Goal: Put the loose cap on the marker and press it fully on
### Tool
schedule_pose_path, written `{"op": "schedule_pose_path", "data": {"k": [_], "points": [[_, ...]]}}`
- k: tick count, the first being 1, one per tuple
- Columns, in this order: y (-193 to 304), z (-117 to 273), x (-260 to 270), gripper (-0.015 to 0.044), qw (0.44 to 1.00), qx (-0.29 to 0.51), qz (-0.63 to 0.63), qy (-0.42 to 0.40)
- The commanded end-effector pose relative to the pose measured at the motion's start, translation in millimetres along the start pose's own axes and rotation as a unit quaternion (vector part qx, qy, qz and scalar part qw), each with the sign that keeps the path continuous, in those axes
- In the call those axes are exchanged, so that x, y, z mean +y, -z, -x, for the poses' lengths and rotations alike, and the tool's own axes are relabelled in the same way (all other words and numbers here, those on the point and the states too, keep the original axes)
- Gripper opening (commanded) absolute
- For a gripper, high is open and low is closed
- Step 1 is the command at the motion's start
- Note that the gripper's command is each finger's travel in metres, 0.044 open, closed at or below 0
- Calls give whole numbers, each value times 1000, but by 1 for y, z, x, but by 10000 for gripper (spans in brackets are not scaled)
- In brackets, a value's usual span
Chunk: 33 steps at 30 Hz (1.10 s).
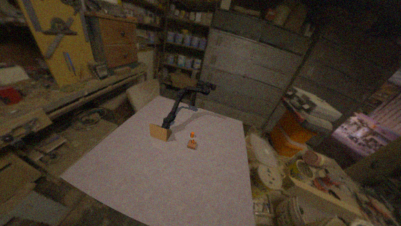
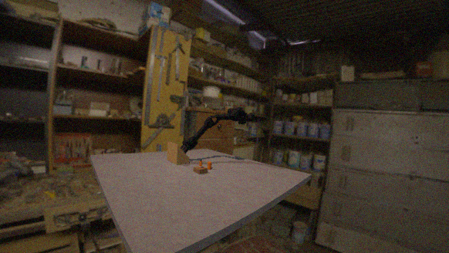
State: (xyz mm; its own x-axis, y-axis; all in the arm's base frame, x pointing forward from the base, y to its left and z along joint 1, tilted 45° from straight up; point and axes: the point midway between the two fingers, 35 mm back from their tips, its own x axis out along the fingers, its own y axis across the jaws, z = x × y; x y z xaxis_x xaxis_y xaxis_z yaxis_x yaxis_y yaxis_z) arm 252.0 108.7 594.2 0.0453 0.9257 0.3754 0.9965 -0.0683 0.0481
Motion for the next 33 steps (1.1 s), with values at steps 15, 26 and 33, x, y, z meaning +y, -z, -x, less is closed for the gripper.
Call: {"op": "schedule_pose_path", "data": {"k": [15,26,33], "points": [[-58,90,158,253,829,132,-487,-240],[-149,177,207,253,575,232,-695,-363],[-221,234,204,253,362,293,-778,-423]]}}
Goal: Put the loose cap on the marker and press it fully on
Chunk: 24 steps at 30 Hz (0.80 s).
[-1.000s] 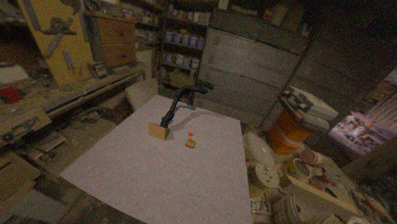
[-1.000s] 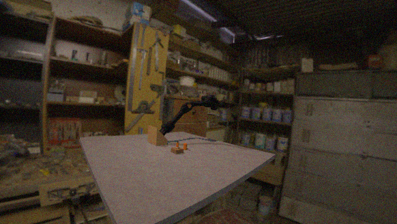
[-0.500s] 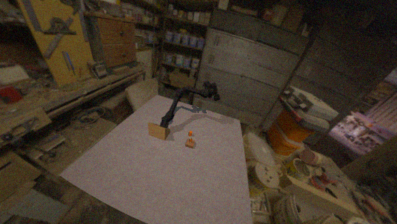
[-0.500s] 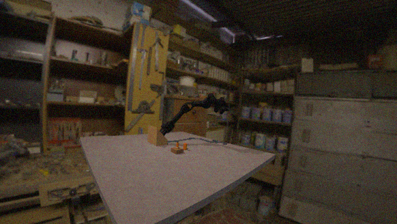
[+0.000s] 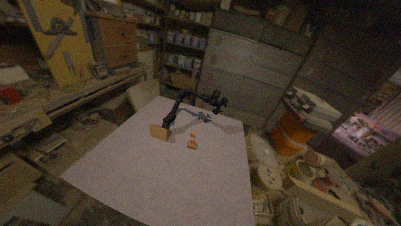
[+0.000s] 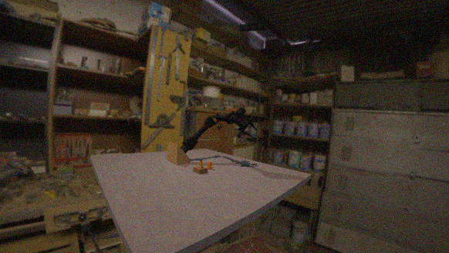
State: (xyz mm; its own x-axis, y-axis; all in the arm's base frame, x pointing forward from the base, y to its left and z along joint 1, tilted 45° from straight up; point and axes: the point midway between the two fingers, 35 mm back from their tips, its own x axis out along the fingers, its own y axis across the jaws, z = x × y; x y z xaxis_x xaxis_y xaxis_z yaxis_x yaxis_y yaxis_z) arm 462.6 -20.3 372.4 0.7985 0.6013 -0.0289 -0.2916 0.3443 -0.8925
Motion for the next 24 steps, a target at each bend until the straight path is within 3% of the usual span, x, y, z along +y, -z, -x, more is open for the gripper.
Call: {"op": "schedule_pose_path", "data": {"k": [1,6,11,24], "points": [[47,15,60,253,980,83,-170,-68],[71,37,118,253,928,153,-313,-129],[77,65,177,253,841,221,-456,-190],[19,151,285,253,506,357,-718,-319]]}}
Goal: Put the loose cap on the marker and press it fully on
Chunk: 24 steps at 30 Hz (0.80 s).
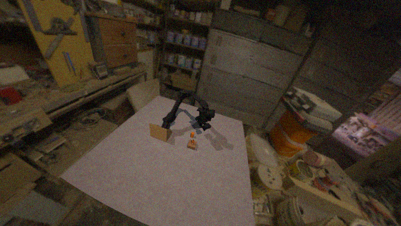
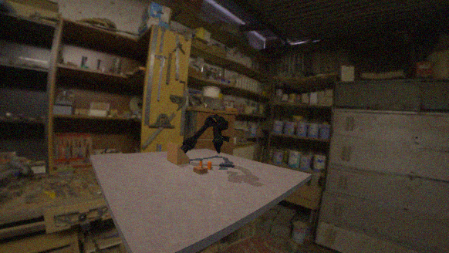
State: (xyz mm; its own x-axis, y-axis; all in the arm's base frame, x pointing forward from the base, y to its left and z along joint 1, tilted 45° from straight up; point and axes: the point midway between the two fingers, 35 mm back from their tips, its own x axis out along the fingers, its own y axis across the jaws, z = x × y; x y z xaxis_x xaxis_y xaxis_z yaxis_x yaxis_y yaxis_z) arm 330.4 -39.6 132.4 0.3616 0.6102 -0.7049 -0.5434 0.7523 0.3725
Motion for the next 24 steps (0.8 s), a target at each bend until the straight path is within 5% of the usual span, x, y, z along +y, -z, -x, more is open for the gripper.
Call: {"op": "schedule_pose_path", "data": {"k": [1,24], "points": [[58,2,39,253,976,99,-180,-76],[71,-45,54,253,975,100,-182,-78]]}}
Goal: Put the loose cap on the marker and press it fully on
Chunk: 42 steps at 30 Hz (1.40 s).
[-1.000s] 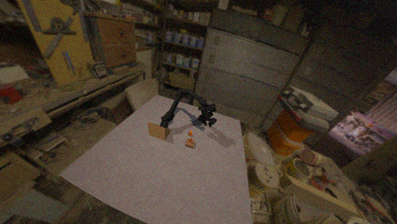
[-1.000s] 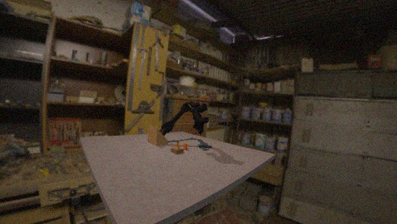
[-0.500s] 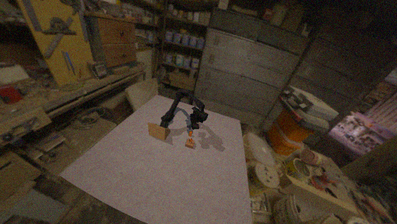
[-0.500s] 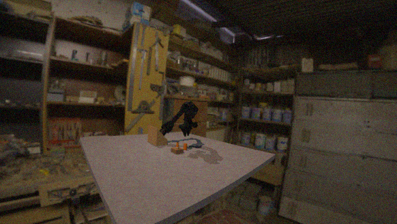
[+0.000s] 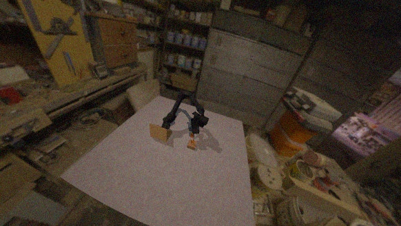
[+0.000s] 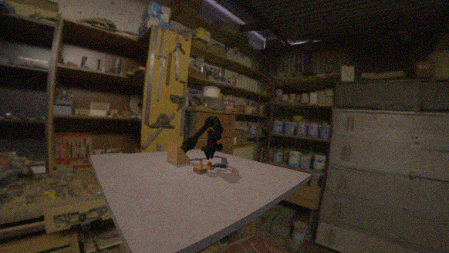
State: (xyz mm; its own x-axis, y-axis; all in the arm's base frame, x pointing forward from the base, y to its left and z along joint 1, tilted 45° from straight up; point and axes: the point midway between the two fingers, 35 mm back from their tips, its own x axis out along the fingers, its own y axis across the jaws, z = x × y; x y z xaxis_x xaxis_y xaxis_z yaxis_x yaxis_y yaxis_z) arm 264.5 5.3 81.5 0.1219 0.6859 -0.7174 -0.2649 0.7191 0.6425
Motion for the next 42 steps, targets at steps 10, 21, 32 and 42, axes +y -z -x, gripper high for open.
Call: {"op": "schedule_pose_path", "data": {"k": [10,21,32,42], "points": [[0,-20,1,253,1000,-1,-2,-2],[0,-37,1,253,1000,-1,-2,-3],[1,-55,2,253,1000,-1,-2,-4],[2,-58,3,134,1000,-1,-2,-4]]}}
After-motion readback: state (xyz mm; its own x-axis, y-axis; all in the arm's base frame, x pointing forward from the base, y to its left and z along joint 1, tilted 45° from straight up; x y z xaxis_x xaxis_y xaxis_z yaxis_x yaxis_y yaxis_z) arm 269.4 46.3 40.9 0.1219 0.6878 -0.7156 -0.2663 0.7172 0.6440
